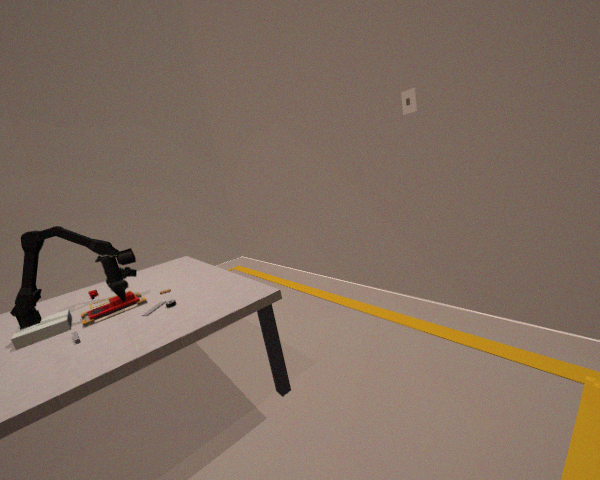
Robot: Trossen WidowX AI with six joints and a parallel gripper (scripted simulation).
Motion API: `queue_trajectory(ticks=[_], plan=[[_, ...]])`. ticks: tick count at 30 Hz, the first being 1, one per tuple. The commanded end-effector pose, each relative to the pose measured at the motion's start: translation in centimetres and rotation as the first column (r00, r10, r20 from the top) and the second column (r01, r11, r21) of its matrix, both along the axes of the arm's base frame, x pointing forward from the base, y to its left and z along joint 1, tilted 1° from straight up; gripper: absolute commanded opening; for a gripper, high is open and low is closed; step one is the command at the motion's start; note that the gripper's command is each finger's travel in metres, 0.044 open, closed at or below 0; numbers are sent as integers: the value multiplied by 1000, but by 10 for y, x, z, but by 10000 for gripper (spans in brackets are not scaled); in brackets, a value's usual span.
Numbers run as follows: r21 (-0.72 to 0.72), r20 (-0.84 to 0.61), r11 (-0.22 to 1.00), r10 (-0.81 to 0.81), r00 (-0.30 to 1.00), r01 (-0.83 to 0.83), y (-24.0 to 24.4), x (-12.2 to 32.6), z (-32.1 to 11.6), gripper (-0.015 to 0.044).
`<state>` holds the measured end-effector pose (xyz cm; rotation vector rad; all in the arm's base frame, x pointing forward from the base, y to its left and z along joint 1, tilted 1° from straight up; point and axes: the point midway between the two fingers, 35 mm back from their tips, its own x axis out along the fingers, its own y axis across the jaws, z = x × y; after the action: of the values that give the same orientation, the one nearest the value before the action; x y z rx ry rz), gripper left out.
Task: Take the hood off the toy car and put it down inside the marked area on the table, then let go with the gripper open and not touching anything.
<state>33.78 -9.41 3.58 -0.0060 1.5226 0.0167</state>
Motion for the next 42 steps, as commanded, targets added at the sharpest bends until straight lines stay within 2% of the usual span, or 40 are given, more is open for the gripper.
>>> queue_trajectory(ticks=[1,10,20,21,42], plan=[[0,1,1000,0,1000,0,0,0,0,335],[0,1,1000,0,1000,0,0,0,0,275],[0,1,1000,0,1000,0,0,0,5,12],[0,1,1000,0,1000,0,0,0,6,0],[0,0,1000,0,1000,0,0,0,20,0]])
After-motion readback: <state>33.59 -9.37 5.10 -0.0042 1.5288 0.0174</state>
